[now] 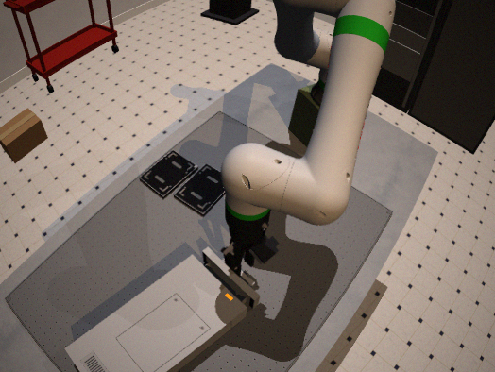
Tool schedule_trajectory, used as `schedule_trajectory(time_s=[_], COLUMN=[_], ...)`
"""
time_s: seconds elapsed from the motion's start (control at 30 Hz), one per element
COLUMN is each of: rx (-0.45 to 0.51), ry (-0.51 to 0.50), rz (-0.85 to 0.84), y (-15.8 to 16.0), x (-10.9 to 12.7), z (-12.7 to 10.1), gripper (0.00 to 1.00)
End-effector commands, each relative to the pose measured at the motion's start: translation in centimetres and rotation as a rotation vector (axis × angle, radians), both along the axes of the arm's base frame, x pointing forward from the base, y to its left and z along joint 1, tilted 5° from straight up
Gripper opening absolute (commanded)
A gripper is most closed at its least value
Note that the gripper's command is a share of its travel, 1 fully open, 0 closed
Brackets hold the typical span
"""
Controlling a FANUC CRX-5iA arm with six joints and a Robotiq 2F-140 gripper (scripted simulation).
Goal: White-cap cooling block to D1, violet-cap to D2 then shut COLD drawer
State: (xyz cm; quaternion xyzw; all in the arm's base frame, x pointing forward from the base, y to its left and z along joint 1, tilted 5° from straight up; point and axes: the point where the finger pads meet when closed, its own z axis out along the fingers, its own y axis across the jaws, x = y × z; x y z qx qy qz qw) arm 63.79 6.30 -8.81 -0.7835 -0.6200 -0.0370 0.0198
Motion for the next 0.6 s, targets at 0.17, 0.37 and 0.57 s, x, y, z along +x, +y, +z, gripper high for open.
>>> schedule_trajectory(time_s=[0.17, 0.37, 0.57], rx=[0.0, 0.0, 0.0], ry=[-0.002, -0.002, -0.002], rz=[0.0, 0.0, 0.0], y=[0.1, 0.2, 0.4], x=[-0.4, -0.9, -1.7], z=[0.1, 0.1, 0.1], gripper=[0.34, 0.34, 0.34])
